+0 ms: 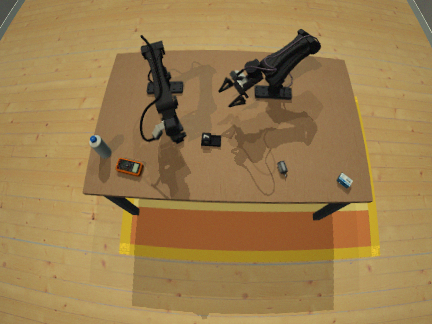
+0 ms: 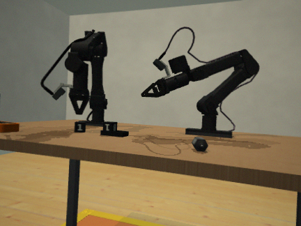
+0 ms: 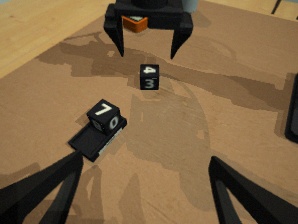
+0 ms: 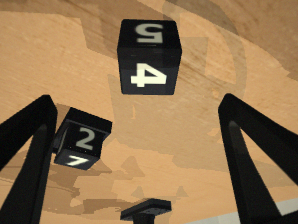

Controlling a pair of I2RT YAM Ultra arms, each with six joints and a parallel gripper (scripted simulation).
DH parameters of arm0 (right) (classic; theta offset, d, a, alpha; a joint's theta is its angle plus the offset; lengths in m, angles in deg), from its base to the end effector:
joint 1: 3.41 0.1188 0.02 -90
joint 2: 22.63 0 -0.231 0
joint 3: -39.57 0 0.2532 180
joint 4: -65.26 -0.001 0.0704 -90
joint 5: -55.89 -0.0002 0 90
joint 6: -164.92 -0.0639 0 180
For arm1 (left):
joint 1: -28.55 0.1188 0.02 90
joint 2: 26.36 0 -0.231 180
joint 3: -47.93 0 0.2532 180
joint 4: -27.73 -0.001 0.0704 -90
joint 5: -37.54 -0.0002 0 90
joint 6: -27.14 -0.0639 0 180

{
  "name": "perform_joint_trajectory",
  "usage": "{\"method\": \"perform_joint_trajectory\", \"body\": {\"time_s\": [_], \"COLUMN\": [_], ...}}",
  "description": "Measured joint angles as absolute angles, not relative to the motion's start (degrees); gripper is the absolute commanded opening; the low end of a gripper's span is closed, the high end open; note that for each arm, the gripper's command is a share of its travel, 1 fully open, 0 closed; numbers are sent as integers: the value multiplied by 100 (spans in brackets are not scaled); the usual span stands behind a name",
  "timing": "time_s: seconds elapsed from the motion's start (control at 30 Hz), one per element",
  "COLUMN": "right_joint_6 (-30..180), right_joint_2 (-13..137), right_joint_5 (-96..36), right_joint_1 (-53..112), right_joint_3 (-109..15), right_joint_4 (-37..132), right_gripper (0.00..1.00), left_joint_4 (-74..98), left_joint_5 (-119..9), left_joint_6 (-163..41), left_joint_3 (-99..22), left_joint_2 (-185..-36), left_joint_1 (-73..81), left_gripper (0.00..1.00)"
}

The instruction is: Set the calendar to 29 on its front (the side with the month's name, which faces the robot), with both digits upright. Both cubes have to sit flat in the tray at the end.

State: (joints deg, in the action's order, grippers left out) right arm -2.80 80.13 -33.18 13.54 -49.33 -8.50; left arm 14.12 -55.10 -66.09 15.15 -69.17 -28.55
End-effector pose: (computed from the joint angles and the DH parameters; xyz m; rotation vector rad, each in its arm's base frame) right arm 0.3076 0.0959 0.1493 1.5800 2.6958 0.0649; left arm 0.1194 -0.1881 0.1777 1.0528 1.7502 -0.6469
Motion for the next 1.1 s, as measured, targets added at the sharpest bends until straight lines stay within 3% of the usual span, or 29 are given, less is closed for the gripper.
{"method": "perform_joint_trajectory", "body": {"time_s": [0.43, 1.1], "right_joint_6": [-78, 3825], "right_joint_2": [8129, 8376], "right_joint_5": [-3318, -3263], "right_joint_1": [1391, 1758], "right_joint_3": [-5156, -5465], "right_joint_4": [-1189, -1320], "right_gripper": [100, 100], "left_joint_4": [1353, -395], "left_joint_5": [-5518, -5555], "left_joint_6": [-6611, -6642], "left_joint_3": [1513, 1060], "left_joint_2": [-6915, -5675], "left_joint_1": [-2851, -2376], "left_gripper": [100, 100]}}
